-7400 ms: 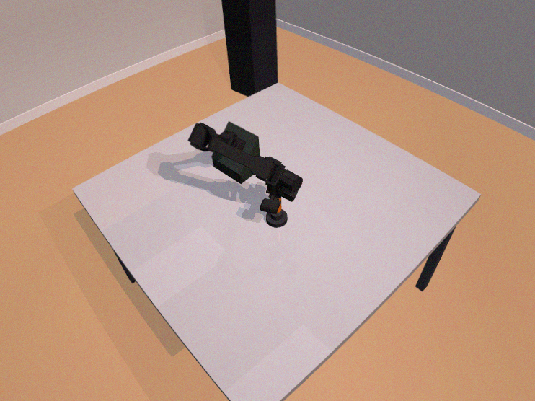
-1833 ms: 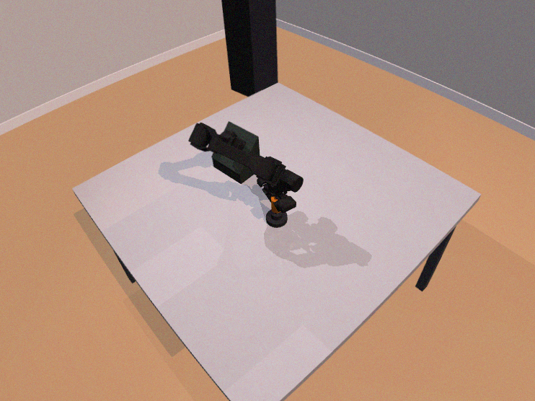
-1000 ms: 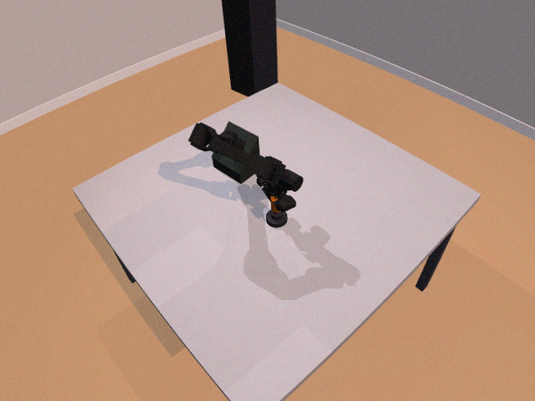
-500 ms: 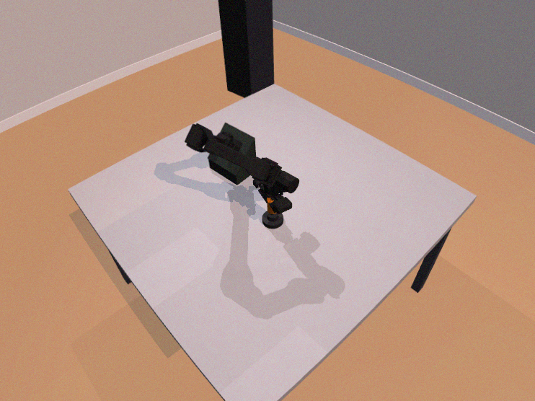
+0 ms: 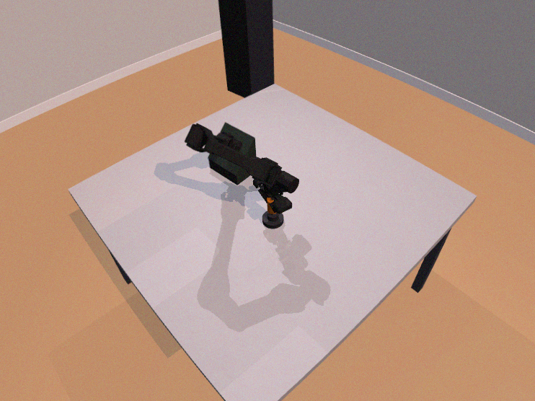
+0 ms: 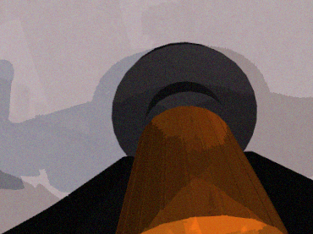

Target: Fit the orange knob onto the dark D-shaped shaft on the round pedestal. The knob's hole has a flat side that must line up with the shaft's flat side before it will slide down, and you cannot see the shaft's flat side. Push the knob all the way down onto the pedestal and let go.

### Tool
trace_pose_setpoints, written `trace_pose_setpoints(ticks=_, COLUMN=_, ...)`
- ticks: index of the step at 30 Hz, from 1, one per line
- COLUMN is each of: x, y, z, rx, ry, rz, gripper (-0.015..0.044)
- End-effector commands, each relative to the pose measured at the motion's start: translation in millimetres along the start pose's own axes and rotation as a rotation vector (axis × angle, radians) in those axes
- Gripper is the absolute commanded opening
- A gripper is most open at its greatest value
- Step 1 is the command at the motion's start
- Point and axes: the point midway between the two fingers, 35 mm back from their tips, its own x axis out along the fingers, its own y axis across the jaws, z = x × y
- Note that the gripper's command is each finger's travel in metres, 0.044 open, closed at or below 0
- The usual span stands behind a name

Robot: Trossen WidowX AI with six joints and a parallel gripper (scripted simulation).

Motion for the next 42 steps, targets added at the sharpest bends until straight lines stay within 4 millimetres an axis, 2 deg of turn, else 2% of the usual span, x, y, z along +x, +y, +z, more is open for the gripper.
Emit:
trace_pose_setpoints(ticks=1, x=0.1, y=-0.6, z=0.2, rx=-0.002, ry=0.0, rz=-0.002, gripper=0.0)
trace_pose_setpoints(ticks=8, x=-4.6, y=-2.5, z=-1.0, rx=-0.011, ry=0.0, rz=-0.002, gripper=0.0)
trace_pose_setpoints(ticks=15, x=-5.1, y=-5.5, z=-0.5, rx=-0.212, ry=0.0, rz=-0.002, gripper=0.0)
trace_pose_setpoints(ticks=28, x=0.9, y=-5.9, z=-0.1, rx=-0.212, ry=0.0, rz=-0.002, gripper=0.0)
trace_pose_setpoints(ticks=39, x=-4.5, y=-3.3, z=-0.9, rx=-0.212, ry=0.0, rz=-0.002, gripper=0.0)
trace_pose_setpoints(ticks=42, x=-4.6, y=-2.9, z=-0.9, rx=-0.265, ry=0.0, rz=-0.002, gripper=0.0)
